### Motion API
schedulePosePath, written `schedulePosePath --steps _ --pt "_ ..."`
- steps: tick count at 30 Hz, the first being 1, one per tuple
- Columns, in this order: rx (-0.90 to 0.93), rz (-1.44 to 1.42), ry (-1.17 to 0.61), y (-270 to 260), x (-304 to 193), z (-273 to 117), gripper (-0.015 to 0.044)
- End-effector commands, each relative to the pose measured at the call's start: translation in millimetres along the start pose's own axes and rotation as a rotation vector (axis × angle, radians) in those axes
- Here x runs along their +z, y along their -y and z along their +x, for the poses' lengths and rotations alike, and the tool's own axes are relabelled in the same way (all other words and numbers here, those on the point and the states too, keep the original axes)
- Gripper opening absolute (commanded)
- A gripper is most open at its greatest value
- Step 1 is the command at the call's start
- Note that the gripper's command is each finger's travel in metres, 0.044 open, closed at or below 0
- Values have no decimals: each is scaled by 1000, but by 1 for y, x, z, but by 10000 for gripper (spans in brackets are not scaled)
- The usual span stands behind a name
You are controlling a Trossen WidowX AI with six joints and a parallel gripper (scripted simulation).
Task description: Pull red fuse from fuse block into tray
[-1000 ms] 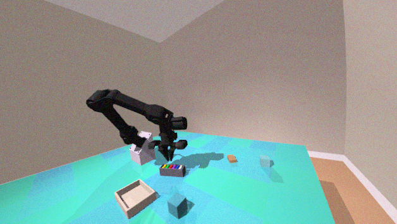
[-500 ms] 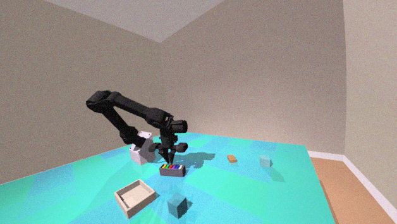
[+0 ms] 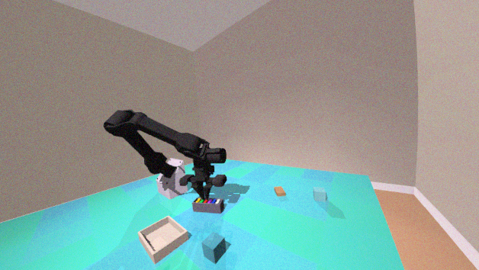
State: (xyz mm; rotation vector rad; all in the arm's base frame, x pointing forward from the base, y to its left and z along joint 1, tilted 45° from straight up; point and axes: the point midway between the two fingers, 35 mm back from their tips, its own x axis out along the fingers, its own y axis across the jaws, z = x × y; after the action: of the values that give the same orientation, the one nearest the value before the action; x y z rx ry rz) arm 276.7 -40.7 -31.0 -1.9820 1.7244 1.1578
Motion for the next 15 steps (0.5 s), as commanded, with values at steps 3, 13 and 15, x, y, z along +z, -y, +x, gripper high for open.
schedulePosePath --steps 3,13,15 --pt "0 -4 -4 0 0 4 64" --pt "0 -4 -4 0 0 11 64" --pt "0 -4 -4 0 0 11 64"
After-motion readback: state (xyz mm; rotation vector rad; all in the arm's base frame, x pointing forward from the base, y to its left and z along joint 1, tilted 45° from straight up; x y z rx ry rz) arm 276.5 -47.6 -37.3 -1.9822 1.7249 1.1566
